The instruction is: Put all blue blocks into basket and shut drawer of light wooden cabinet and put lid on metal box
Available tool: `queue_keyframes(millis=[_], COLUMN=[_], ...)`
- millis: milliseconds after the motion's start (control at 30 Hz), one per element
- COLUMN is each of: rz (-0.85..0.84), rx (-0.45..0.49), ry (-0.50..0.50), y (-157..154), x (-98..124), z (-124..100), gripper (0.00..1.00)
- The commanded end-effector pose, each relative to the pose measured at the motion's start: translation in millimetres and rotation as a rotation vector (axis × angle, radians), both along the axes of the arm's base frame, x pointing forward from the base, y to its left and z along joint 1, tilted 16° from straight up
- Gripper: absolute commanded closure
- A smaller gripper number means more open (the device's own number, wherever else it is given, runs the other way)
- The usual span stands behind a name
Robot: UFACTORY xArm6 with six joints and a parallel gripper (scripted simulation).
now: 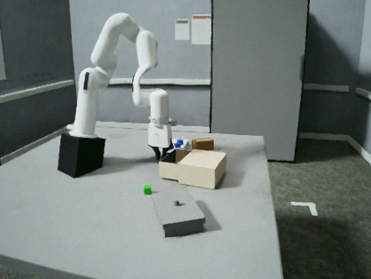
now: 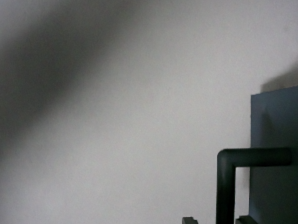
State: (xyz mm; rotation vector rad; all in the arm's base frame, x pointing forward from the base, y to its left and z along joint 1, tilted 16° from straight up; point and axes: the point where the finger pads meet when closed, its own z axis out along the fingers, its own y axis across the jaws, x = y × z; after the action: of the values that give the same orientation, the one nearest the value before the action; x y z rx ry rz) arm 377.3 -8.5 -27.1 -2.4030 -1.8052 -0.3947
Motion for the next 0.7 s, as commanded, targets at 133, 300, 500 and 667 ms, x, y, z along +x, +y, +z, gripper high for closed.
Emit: queue_keyframes(millis=[133, 300, 500, 667], rz=[0.0, 0.0, 0.0, 0.0], rx=[0.0, 0.0, 0.0, 0.0], ry=[-0.003, -0.003, -0.003, -0.003], y=[-1.0, -2.1, -4.7, -7.7], x=[0.7, 0.1, -1.5, -3.3], z=[3.7, 7.9, 18.3, 30.4], gripper=[0.76, 0.76, 0.76, 0.76])
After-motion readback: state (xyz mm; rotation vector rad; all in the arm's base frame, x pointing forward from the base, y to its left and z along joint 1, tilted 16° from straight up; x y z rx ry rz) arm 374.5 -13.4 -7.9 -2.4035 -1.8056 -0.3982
